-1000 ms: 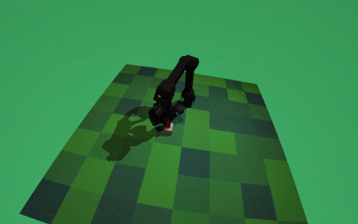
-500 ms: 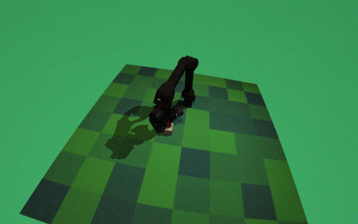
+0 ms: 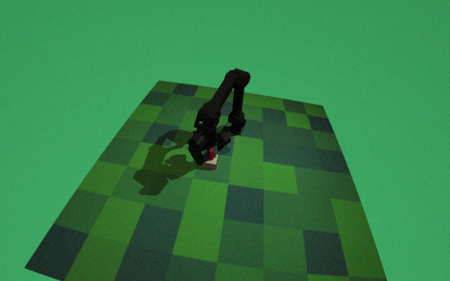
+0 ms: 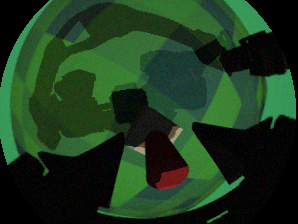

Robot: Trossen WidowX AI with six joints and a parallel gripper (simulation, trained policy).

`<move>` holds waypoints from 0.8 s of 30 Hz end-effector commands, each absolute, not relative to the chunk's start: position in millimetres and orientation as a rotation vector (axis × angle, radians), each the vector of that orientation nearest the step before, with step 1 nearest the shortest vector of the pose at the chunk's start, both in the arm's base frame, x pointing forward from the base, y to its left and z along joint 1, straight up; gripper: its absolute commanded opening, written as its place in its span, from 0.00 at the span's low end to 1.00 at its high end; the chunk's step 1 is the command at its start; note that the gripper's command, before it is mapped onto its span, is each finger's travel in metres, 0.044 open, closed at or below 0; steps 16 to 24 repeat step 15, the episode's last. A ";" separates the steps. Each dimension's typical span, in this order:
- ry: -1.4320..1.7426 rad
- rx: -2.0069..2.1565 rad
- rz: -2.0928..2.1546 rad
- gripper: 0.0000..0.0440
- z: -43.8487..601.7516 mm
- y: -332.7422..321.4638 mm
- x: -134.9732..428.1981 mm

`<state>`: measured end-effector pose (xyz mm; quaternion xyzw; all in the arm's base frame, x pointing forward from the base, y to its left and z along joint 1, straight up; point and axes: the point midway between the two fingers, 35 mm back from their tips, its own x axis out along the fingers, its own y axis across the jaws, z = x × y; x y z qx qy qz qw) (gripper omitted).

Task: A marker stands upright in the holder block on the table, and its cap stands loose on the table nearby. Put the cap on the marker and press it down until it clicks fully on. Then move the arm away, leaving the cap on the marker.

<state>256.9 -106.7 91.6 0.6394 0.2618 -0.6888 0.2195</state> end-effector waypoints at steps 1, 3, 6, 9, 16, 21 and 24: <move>0.693 1.785 -1.891 1.00 96.5 -108.3 258.6; 0.675 1.796 -1.878 1.00 101.7 -109.0 260.0; 0.651 1.811 -1.859 1.00 114.5 -110.3 262.7; 0.633 1.822 -1.845 1.00 127.4 -111.2 264.0; 0.609 1.839 -1.830 1.00 142.8 -111.7 262.4; 0.609 1.839 -1.830 1.00 142.8 -111.7 262.4; 0.609 1.839 -1.830 1.00 142.8 -111.7 262.4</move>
